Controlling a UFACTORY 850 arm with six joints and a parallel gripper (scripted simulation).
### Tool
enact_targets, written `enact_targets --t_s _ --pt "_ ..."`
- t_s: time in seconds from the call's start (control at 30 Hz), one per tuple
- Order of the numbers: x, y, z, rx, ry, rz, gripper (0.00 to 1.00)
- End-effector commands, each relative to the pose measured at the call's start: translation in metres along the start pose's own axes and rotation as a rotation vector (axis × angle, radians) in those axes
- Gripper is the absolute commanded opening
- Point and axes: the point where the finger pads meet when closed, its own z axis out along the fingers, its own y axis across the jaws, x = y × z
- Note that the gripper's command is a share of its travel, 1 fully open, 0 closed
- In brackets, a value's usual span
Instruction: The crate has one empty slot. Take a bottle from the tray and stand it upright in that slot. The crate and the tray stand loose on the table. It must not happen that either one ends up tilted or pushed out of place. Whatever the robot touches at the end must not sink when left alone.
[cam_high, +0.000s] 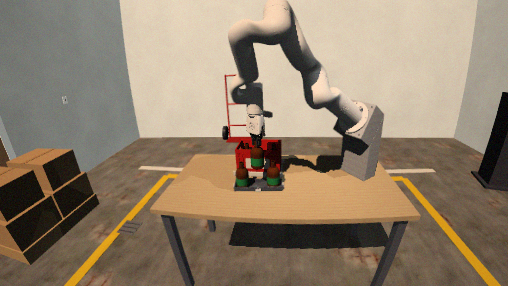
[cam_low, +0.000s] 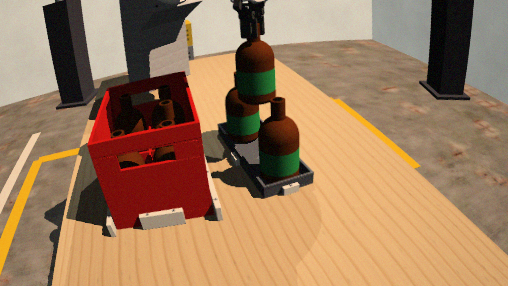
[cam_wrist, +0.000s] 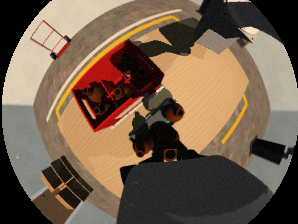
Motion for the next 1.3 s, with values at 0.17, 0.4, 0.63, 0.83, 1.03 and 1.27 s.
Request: enact_targets --t_s 0.17,0.4,0.63,0.83,1.03,1.27 --pt "0.0 0.0 -0.008 0.001 0.0 0.0 0.0" --pt "0.0 0.0 -0.016 0.001 0.0 0.0 0.0" --pt "0.0 0.0 -0.022 0.001 0.0 0.0 0.0" --pt "0.0 0.0 -0.028 0.001 0.0 0.0 0.0" --pt "0.0 0.0 -0.032 0.001 0.0 0.0 0.0" --pt "0.0 0.0 -0.036 0.001 0.0 0.0 0.0"
